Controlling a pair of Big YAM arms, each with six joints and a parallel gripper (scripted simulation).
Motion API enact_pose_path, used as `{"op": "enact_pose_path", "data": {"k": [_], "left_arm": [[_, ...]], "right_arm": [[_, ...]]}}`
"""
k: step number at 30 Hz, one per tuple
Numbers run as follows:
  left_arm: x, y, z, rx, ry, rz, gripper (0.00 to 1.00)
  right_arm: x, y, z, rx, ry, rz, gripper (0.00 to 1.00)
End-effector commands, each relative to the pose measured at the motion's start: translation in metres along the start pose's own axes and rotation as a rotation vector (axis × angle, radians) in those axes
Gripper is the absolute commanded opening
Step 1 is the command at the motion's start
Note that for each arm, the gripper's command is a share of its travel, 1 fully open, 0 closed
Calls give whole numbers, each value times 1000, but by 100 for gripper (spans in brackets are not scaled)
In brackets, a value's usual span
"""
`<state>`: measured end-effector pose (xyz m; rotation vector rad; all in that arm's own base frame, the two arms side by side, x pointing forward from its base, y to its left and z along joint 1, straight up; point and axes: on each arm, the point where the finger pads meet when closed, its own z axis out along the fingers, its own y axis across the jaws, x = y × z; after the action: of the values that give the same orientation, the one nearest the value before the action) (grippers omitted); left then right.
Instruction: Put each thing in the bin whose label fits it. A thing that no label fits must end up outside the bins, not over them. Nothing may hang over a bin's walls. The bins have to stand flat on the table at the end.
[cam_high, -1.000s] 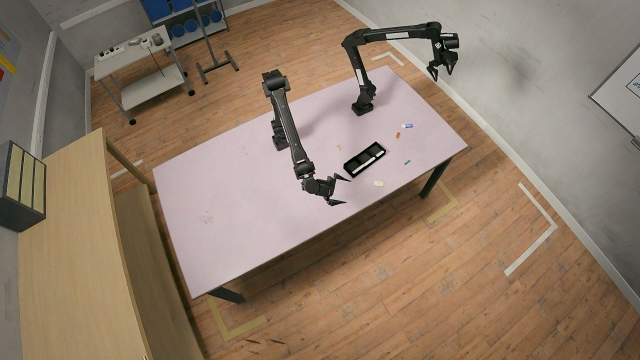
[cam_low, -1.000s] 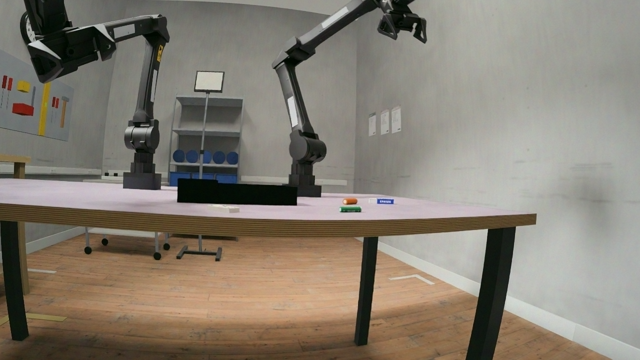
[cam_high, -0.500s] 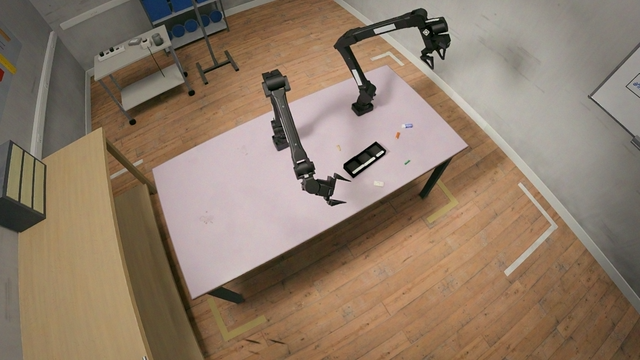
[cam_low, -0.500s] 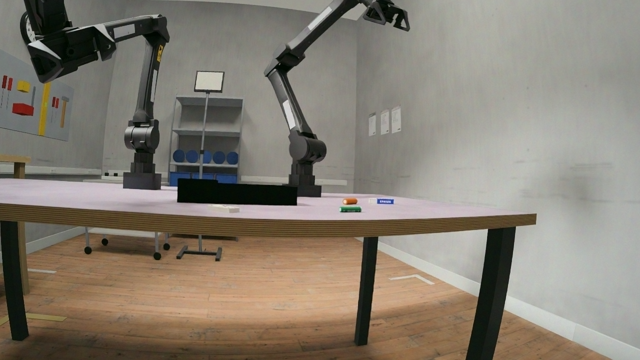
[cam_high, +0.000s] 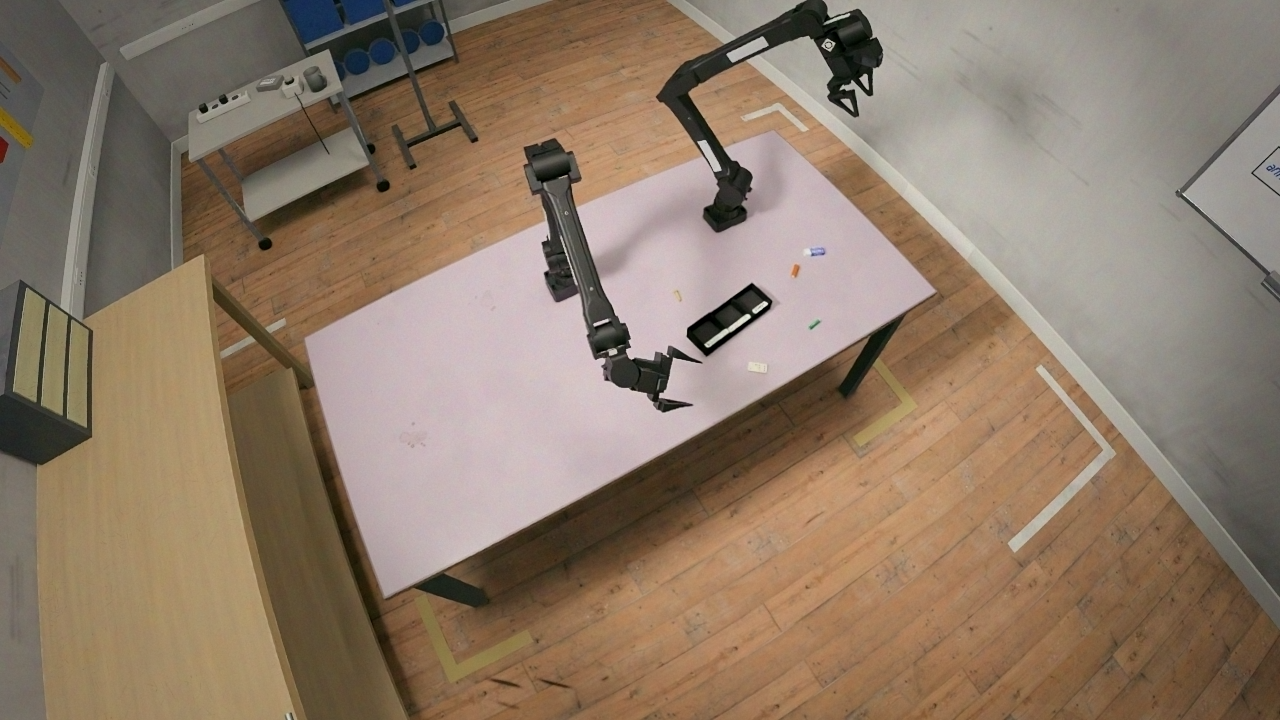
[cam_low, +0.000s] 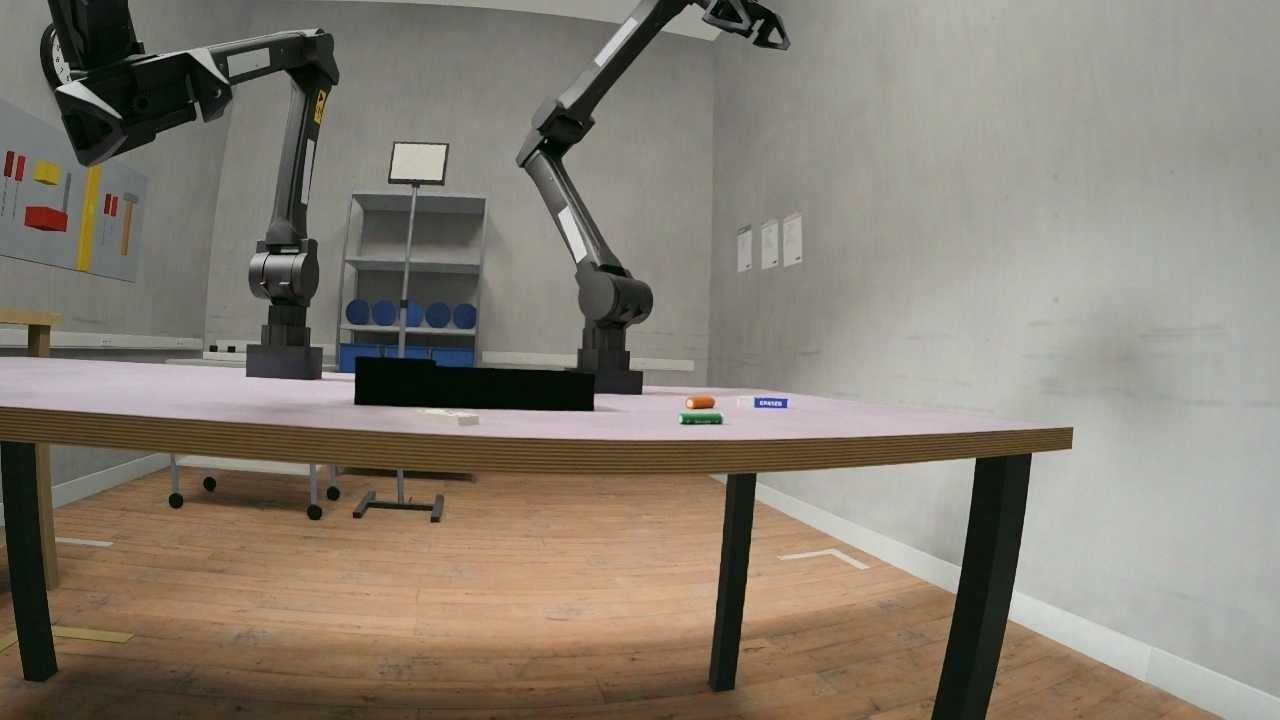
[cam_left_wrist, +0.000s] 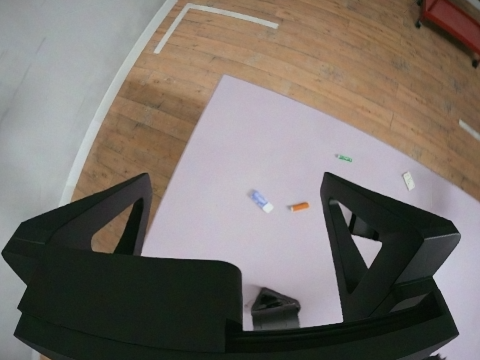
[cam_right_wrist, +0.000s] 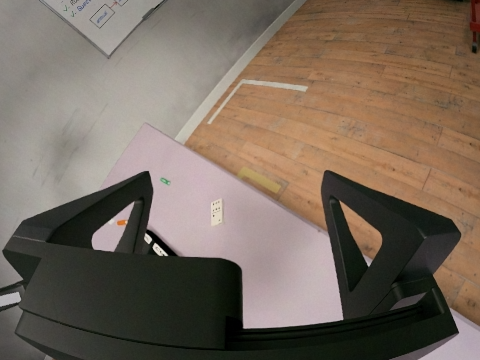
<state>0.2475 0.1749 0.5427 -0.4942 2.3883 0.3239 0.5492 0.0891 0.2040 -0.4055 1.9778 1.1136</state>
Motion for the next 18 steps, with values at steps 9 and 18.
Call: {"op": "enact_pose_path", "data": {"k": [9, 18], "left_arm": [[-3, 3, -60, -52, -108, -130, 100], [2, 4, -77, -70, -138, -186, 100]], "right_arm": [[-5, 2, -1, -1, -6, -10, 100], [-5, 2, -1, -1, -6, -10, 100]]}}
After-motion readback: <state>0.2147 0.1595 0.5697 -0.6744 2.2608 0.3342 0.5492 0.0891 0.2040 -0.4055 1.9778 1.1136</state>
